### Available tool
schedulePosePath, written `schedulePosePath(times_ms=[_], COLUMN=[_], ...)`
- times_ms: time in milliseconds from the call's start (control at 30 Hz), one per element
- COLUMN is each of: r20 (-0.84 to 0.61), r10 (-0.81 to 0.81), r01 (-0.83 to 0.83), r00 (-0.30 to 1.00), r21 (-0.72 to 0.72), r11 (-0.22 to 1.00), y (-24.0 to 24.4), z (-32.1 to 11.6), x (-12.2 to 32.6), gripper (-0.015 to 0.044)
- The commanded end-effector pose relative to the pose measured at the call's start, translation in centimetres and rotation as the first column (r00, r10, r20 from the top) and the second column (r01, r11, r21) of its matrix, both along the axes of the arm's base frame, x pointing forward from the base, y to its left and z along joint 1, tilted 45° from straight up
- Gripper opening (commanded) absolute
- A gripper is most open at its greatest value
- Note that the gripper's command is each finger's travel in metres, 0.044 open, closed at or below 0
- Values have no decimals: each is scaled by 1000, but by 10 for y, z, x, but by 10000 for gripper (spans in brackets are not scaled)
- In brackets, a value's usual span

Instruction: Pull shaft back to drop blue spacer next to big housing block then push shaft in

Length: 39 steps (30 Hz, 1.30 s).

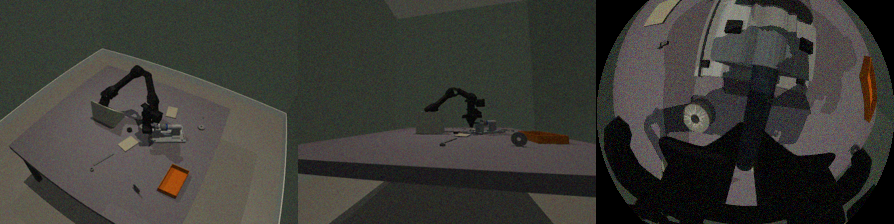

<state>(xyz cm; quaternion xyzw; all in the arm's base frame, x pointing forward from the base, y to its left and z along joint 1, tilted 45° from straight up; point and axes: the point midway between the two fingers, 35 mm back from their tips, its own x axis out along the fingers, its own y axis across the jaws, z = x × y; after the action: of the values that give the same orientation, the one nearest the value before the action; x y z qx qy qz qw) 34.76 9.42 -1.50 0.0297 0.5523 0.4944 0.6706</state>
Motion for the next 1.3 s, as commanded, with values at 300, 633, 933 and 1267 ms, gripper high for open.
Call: schedulePosePath(times_ms=[300, 633, 933, 1267], r20=[-2, -2, -2, -2], r10=[0, 0, 0, 0], r01=[0, 0, 0, 0], r00=[1000, 1000, 1000, 1000], r21=[-6, -6, -6, -6], r11=[1000, 1000, 1000, 1000], y=[-2, -3, -3, -4], z=[-2, -2, -3, -3], x=[-2, -3, -4, -5], gripper=[0, 0, 0, 0])
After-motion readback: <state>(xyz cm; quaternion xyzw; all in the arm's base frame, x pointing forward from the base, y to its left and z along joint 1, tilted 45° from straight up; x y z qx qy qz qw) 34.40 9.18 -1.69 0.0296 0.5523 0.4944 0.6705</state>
